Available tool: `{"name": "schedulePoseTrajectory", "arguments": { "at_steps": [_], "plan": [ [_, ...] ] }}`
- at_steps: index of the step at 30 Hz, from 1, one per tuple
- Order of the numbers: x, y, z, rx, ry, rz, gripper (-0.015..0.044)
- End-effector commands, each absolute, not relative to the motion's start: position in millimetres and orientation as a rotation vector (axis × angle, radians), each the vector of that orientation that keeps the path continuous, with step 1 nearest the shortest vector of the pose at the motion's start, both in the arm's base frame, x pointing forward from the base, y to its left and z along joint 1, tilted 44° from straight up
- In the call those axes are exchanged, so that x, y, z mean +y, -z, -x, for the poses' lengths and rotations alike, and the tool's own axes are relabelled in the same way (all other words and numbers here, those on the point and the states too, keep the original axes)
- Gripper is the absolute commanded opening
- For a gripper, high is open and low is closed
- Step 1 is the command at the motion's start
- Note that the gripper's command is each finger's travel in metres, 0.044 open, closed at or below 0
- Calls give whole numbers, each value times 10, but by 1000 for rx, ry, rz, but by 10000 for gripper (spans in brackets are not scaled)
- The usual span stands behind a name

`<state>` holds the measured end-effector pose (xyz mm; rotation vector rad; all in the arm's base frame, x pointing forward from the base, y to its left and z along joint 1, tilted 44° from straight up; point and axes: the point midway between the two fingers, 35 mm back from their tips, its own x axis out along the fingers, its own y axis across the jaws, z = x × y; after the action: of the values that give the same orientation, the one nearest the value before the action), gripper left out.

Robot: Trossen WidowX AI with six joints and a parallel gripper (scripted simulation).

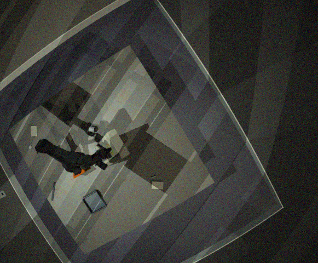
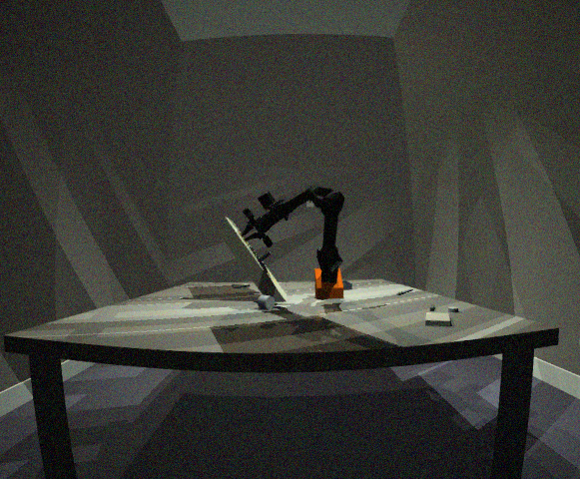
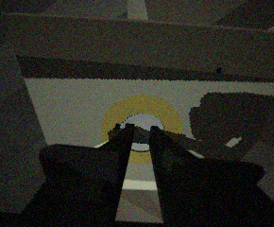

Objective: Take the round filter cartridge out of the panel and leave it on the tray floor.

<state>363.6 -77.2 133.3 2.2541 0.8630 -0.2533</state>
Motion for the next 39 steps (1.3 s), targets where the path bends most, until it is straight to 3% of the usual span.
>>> {"name": "schedulePoseTrajectory", "arguments": {
  "at_steps": [1, 8, 39],
  "plan": [
    [-721, -1314, -3698, 879, 307, -2341, 0],
    [-722, -1315, -3695, 884, 433, -2559, 0],
    [-717, -1312, -3702, 883, 395, -2495, 0]
  ]
}}
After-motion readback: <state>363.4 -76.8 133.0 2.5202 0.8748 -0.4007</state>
